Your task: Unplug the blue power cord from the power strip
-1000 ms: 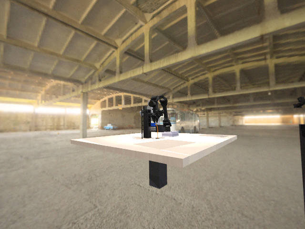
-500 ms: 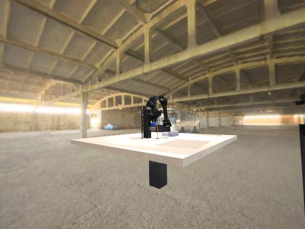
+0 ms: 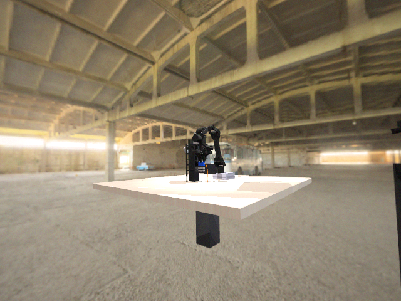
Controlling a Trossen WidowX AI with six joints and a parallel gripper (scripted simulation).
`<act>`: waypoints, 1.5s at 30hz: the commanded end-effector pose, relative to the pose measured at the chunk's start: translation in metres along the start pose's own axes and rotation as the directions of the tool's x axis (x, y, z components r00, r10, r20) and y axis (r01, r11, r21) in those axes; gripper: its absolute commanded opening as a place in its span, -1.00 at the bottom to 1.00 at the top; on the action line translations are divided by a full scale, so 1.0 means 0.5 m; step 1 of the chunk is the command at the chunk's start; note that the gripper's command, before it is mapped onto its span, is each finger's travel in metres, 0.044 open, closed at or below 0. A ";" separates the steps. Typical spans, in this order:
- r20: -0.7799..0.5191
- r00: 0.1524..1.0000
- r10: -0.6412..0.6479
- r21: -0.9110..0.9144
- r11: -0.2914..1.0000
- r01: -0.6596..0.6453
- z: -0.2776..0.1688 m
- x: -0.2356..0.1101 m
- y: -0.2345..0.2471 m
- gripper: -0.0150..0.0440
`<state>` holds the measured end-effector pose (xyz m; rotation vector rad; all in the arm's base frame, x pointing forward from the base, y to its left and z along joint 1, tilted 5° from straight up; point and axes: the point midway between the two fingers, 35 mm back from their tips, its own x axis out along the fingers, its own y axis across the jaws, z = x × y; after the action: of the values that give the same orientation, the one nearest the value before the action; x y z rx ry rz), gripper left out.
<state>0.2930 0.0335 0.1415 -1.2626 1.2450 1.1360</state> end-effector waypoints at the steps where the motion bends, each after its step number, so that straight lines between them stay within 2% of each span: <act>1: 0.000 1.000 0.000 0.000 1.000 0.000 0.000 0.000 0.000 -0.04; 4: 0.000 1.000 0.000 0.000 1.000 0.000 0.000 0.000 0.000 -0.31; 12: 0.000 1.000 0.000 0.000 1.000 0.000 0.000 0.000 0.000 -0.49; 45: 0.002 1.000 0.002 -0.004 1.000 -0.002 0.097 -0.003 0.000 -0.49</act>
<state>0.2944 0.0534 0.1384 -1.2670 1.3030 1.0907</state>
